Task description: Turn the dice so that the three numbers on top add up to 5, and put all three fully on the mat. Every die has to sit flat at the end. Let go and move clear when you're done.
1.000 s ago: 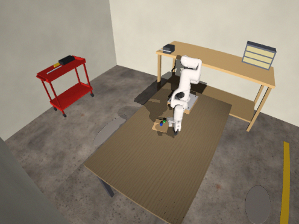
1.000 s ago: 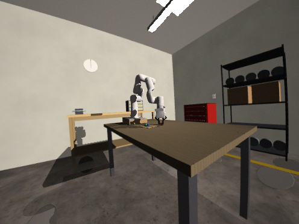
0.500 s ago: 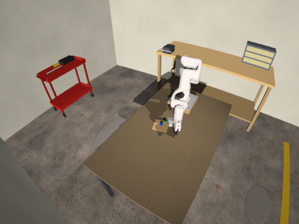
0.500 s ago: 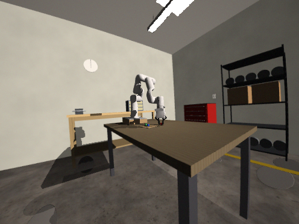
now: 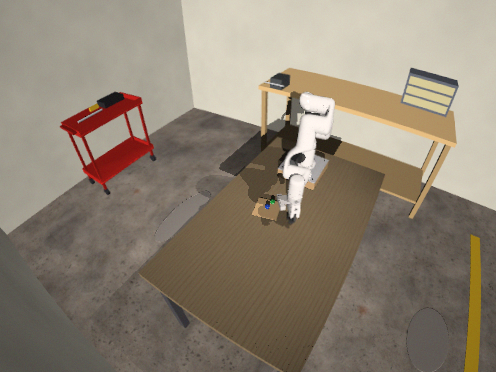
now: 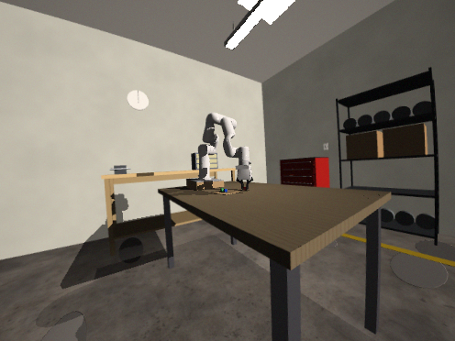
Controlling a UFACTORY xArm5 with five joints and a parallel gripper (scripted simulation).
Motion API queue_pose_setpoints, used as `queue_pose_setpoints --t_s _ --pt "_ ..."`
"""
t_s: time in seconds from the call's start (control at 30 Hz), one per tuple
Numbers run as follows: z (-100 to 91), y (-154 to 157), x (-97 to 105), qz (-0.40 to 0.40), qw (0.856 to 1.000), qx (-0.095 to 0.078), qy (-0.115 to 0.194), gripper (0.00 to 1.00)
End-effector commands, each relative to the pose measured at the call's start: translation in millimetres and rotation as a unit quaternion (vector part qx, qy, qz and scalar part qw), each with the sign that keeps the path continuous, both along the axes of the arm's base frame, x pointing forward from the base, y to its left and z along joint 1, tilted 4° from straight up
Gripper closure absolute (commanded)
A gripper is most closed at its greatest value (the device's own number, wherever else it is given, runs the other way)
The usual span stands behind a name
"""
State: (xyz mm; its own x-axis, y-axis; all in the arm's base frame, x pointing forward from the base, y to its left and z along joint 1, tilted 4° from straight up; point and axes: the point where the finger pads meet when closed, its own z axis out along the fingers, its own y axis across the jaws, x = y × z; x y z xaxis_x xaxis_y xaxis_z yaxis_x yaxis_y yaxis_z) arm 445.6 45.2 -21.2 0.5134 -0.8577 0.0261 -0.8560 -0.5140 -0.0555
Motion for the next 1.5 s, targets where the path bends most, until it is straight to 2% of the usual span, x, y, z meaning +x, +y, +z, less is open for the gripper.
queue_pose_setpoints --t_s 0.0,1.13,1.27,1.47 --pt "1.1 0 1 0.0 1.0 0.0 -0.002 0.85" --pt "2.6 0 1 0.0 1.0 0.0 -0.002 0.85" --pt "15.4 0 0 0.0 1.0 0.0 -0.002 0.85" --pt "57.4 -1 -2 0.0 1.0 0.0 -0.002 0.85"
